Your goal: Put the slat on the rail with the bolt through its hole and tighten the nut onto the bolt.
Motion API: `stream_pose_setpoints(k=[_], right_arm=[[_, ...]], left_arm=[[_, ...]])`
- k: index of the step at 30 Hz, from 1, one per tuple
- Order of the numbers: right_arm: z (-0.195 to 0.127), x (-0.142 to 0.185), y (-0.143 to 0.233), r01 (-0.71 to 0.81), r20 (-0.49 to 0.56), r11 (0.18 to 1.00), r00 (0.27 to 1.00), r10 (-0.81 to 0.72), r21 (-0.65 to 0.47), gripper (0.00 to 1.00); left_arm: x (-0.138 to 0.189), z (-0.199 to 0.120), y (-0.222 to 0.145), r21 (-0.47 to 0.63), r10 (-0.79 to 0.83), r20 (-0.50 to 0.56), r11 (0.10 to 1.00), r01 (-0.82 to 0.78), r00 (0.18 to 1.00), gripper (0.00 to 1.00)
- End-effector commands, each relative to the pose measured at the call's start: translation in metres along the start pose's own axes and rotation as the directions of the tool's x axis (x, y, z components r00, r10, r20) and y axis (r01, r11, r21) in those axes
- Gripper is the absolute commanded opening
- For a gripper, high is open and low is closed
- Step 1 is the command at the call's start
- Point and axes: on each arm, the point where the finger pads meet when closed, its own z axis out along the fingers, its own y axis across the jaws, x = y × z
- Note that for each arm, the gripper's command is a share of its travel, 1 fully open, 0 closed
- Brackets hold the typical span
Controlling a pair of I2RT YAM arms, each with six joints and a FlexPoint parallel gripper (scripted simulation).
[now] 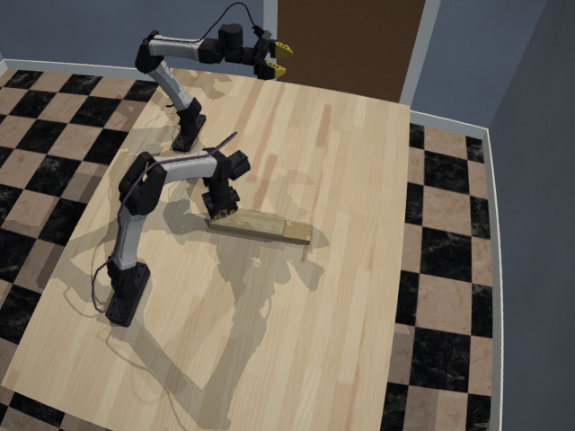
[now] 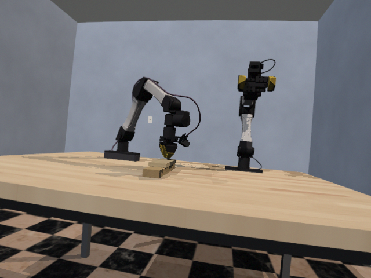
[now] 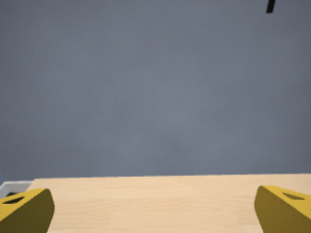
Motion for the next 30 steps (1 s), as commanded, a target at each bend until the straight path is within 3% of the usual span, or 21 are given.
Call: stream_pose_setpoints(k=[1, 30], right_arm=[[-0.021, -0.004, -0.007, 0.004, 0.026, 0.999, 1.000, -0.006, 0.043, 0.36], [-0.003, -0.003, -0.005, 0.005, 0.019, 1.000, 1.000, -0.005, 0.021, 0.36]], left_arm=[[-0.007, -0.002, -0.001, 0.002, 0.002, 0.020, 1.000, -0.002, 1.000, 1.00], [-0.007, -0.002, -0.001, 0.002, 0.002, 0.020, 1.000, -0.002, 1.000, 1.00]])
